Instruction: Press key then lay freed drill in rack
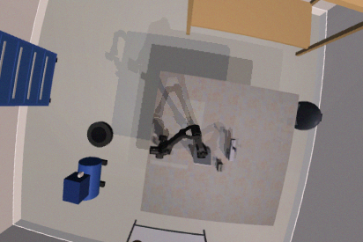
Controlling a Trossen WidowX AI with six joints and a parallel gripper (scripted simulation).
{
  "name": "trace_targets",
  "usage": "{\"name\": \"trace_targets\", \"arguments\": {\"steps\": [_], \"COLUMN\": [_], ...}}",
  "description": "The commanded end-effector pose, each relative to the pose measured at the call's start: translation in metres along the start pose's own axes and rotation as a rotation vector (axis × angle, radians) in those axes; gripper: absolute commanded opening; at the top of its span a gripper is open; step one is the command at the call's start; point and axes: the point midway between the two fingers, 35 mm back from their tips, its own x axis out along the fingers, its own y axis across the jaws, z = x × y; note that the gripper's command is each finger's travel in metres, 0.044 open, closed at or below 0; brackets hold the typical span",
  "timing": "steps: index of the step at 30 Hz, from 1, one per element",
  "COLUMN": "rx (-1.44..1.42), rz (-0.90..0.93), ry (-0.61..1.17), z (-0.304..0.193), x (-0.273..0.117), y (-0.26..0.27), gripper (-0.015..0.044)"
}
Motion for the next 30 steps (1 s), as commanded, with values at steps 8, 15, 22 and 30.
{"name": "trace_targets", "arguments": {"steps": [8, 15, 22, 30], "rx": [0.0, 0.174, 0.462, 0.65], "rz": [0.0, -0.136, -0.329, -0.449], "ry": [0.0, 0.077, 0.065, -0.011], "z": [0.0, -0.007, 0.009, 0.039], "x": [0.0, -0.047, -0.116, -0.167], "y": [0.0, -0.053, -0.114, -0.15], "gripper": [0.019, 0.0006, 0.0, 0.0]}}
